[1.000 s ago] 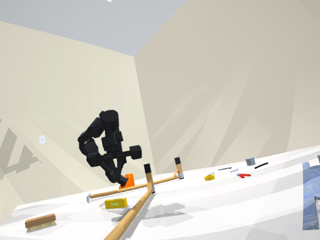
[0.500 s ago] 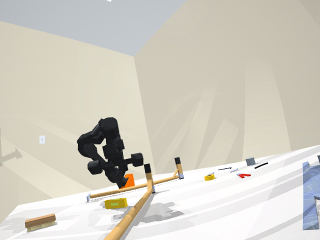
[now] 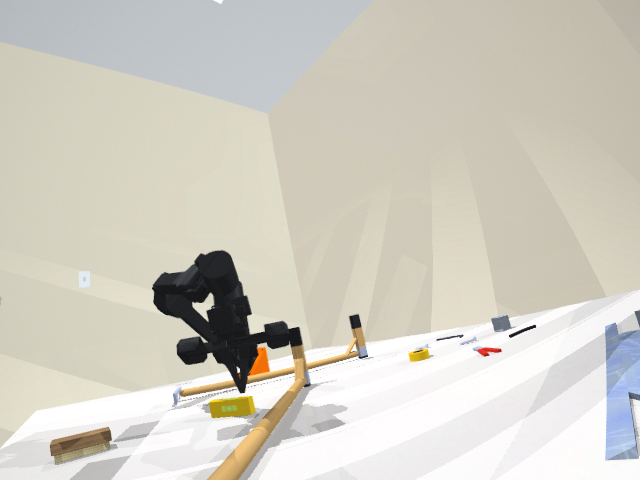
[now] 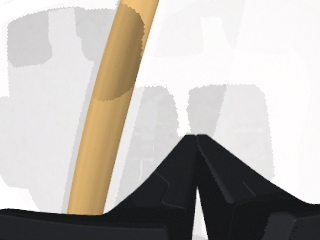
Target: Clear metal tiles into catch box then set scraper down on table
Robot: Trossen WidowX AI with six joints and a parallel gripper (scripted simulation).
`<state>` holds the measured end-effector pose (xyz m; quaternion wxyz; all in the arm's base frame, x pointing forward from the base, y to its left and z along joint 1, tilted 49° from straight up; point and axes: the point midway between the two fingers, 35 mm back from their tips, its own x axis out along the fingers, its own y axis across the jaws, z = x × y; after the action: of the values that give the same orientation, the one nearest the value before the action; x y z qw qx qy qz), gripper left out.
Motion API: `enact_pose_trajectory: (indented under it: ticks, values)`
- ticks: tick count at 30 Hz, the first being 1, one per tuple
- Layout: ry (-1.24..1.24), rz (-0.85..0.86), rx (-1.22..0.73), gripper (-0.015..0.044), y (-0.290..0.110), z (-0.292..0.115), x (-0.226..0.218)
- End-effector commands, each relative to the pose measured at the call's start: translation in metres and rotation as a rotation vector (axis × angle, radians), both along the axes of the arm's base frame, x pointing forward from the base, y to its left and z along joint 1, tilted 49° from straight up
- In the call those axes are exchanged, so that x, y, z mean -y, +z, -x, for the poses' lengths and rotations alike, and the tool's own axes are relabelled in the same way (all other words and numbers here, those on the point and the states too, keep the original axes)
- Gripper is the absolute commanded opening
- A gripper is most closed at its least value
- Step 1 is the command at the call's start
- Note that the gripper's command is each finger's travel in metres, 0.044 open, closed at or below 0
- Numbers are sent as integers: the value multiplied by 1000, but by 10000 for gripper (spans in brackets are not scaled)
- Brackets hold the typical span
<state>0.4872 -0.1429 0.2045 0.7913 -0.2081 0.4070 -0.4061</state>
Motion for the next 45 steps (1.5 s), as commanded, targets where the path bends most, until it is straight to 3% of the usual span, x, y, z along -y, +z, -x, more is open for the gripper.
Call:
enact_pose_trajectory:
  ticks: [1, 24, 45]
  values:
    - [3, 0, -4, 0, -5, 2, 6]
    - [6, 13, -1, 0, -30, 13, 37]
    - [6, 12, -1, 0, -39, -1, 30]
